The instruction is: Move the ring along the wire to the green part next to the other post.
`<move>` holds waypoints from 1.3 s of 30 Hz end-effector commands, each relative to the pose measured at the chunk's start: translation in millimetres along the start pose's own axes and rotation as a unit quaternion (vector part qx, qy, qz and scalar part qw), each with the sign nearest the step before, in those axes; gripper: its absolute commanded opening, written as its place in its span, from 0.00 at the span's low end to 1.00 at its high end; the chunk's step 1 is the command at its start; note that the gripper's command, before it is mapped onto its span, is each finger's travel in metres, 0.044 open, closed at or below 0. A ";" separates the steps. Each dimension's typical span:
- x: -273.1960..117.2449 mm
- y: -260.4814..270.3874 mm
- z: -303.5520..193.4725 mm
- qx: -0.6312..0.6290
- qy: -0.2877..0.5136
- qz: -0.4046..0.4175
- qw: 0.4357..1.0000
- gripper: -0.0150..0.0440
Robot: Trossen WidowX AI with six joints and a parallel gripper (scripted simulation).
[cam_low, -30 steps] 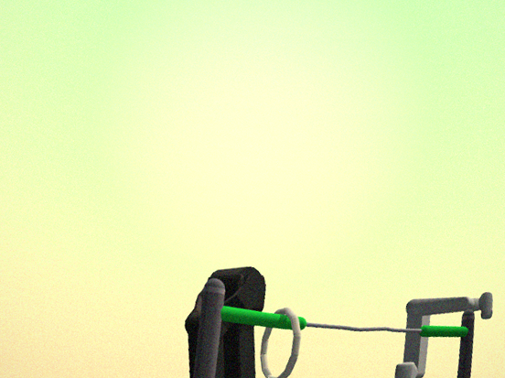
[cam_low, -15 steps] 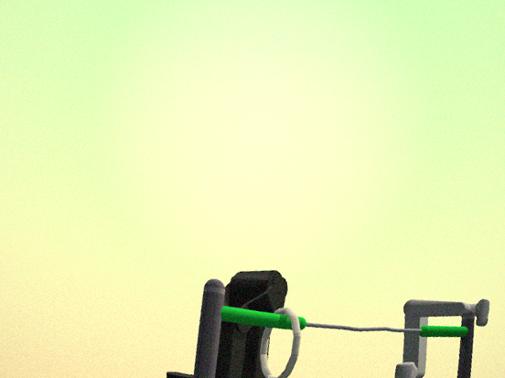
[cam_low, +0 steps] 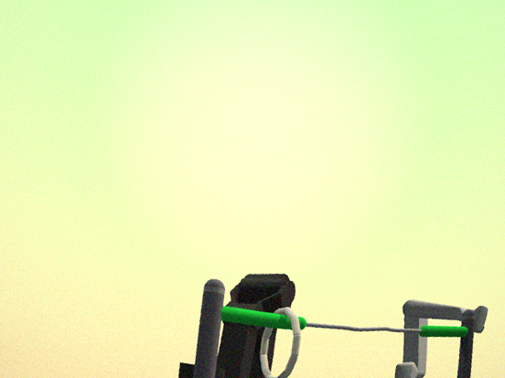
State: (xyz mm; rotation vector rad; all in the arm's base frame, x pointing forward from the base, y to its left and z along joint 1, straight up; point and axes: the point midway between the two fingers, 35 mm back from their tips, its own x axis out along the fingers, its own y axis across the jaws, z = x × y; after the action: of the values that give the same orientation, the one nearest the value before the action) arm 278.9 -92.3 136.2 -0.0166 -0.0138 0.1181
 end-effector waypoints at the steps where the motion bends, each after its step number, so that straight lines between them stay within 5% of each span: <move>1: 6.3 -1.6 0.0 0.003 0.001 0.000 1.000 0.53; 39: 65.7 -0.2 1.0 0.003 -0.002 0.000 1.000 0.53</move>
State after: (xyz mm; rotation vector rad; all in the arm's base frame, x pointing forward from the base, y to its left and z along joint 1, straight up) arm 338.7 -85.6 138.7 -0.0157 -0.0199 0.1181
